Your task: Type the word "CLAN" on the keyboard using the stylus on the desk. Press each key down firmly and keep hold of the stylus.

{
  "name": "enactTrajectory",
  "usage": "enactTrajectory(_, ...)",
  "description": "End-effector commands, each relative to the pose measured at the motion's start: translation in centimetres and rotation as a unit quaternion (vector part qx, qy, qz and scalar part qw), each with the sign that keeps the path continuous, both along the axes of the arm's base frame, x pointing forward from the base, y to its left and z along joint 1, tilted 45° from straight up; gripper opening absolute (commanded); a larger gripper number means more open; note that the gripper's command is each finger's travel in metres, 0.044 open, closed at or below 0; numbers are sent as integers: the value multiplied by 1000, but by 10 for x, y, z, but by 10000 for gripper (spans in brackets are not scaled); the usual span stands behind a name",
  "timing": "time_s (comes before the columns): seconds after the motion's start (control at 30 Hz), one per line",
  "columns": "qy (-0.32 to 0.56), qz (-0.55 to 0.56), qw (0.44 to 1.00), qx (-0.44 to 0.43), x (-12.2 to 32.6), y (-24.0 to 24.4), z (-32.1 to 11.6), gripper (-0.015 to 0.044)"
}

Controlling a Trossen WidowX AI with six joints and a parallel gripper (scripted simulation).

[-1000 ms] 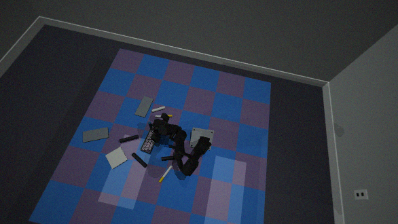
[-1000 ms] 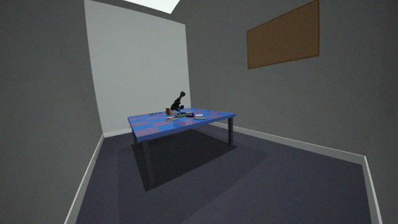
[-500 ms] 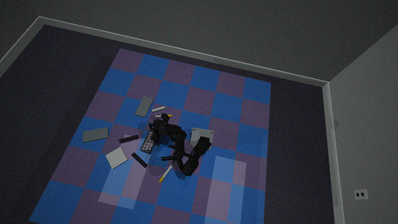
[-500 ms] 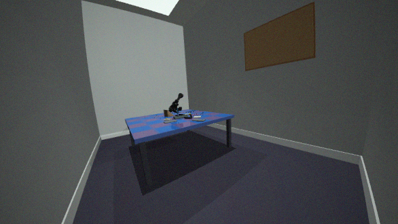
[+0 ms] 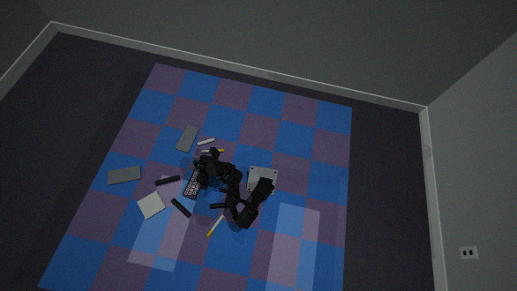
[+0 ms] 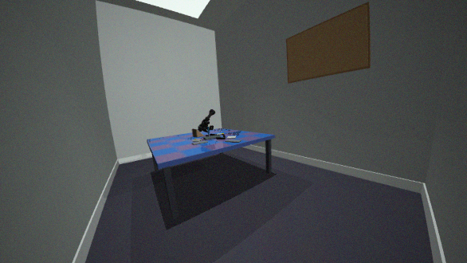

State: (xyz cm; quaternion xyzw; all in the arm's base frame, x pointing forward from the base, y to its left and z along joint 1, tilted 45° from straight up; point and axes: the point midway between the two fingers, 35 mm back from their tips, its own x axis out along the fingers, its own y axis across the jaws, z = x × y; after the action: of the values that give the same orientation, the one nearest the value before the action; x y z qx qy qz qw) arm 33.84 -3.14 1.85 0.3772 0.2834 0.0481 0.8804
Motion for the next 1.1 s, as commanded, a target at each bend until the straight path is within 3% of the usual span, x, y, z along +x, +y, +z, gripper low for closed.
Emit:
enactTrajectory(0.0,0,-4,1000,-1,0,0,-1,81)
enactTrajectory(1.07,0,-4,1000,0,0,8,-9,81)
